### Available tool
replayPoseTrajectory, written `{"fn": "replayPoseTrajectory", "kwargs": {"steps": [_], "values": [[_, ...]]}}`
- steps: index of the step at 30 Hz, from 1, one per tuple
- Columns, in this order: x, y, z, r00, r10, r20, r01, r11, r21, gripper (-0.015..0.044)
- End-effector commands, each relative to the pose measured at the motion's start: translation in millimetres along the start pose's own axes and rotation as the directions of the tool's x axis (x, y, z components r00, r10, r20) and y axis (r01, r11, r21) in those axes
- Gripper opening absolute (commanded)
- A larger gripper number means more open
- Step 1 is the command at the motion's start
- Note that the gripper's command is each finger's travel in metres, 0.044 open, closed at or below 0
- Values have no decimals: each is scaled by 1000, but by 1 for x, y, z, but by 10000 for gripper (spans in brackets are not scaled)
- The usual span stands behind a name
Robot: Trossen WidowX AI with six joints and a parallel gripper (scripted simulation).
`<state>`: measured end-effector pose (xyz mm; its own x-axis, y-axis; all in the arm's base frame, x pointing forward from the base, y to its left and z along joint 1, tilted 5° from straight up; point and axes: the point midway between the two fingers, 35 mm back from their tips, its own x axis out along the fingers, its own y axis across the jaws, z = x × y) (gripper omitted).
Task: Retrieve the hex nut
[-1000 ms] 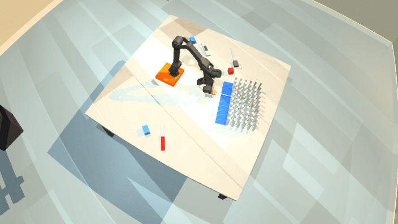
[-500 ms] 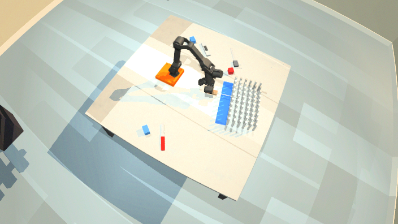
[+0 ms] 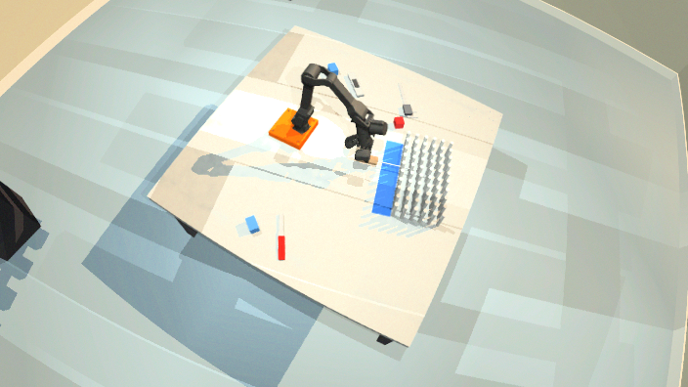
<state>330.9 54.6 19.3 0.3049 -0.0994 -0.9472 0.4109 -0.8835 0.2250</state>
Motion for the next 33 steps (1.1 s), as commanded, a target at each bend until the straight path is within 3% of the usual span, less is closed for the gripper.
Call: {"fn": "replayPoseTrajectory", "kwargs": {"steps": [1, 33], "values": [[0, 2, -6, 1000, 6, -6, -6, 1000, 5, 0], [5, 2, -25, 1000, 6, -8, -6, 1000, 6, 0]]}}
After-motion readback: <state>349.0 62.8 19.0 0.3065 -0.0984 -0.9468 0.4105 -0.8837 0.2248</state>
